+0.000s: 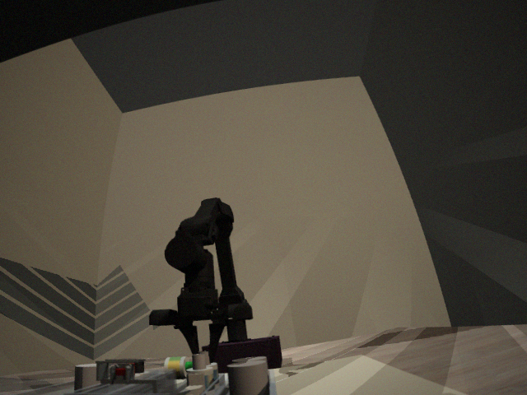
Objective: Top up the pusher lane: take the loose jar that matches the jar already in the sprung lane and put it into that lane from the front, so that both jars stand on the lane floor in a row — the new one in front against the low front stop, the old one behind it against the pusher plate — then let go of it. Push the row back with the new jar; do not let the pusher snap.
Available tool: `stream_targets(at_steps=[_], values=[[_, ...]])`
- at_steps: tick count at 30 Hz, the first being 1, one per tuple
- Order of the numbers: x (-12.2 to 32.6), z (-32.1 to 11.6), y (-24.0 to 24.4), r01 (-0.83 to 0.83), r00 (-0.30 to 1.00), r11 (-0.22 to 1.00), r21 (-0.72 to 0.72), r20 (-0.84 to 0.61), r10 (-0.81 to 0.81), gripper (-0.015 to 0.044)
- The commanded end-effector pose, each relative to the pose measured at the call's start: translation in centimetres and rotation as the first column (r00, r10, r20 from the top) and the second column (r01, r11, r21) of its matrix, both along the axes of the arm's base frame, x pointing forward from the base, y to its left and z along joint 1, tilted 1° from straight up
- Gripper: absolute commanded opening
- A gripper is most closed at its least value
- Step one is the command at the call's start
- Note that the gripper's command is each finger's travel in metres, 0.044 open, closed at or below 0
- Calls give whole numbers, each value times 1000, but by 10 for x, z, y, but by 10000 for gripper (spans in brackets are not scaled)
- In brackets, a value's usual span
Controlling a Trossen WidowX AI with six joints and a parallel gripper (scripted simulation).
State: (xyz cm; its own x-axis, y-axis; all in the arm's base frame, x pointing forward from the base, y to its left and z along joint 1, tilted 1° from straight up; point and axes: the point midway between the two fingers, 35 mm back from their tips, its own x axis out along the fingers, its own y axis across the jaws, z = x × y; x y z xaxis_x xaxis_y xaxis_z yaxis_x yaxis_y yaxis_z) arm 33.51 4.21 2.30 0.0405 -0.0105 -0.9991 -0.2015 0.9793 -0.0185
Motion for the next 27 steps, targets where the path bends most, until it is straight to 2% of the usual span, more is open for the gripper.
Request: stream_targets(at_steps=[1, 11, 19, 27], values=[[-1, 0, 0, 0, 1000, 1000, 0, -9, 0, 0], [-1, 0, 0, 0, 1000, 1000, 0, -9, 0, 0], [0, 0, 0, 0, 1000, 1000, 0, -9, 0, 200], [0, 0, 0, 0, 1000, 1000, 0, -9, 0, 200]])
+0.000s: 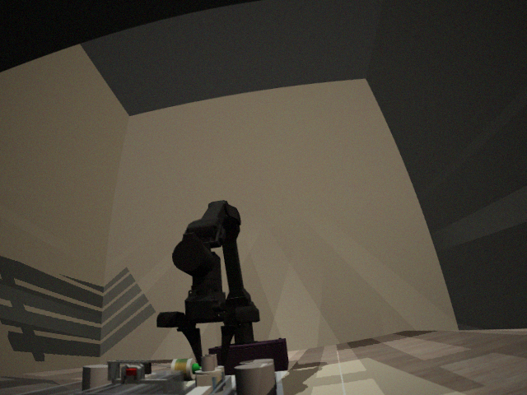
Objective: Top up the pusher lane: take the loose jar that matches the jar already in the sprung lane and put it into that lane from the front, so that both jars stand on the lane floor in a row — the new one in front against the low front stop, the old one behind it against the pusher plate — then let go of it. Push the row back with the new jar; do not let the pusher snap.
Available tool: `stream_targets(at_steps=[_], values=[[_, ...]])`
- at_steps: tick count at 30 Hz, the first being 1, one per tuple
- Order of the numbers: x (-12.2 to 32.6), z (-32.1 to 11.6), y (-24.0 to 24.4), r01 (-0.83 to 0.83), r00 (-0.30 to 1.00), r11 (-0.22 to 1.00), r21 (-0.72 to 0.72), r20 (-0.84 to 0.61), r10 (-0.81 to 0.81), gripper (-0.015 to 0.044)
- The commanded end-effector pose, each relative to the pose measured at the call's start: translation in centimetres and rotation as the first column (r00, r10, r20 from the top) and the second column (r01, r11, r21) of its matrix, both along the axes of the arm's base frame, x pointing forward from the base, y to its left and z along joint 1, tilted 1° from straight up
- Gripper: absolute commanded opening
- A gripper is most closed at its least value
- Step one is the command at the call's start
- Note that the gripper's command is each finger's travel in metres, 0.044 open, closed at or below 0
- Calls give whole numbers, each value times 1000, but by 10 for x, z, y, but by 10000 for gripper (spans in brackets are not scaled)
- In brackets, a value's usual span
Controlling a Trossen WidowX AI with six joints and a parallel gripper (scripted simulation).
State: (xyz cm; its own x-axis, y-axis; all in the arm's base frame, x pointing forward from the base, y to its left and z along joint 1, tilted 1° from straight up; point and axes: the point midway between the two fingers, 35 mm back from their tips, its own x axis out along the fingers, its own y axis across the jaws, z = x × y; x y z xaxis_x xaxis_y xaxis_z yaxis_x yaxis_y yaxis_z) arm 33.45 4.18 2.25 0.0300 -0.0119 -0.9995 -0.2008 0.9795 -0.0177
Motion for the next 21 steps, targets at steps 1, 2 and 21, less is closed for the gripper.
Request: stream_targets(at_steps=[1, 2, 21], values=[[1, 1, 0, -1, 1000, 1000, 1, 1, 1, 200], [1, 1, 0, -1, 1000, 1000, 1, 1, 1, 200], [0, 11, 0, -1, 1000, 1000, 1, 1, 1, 200]])
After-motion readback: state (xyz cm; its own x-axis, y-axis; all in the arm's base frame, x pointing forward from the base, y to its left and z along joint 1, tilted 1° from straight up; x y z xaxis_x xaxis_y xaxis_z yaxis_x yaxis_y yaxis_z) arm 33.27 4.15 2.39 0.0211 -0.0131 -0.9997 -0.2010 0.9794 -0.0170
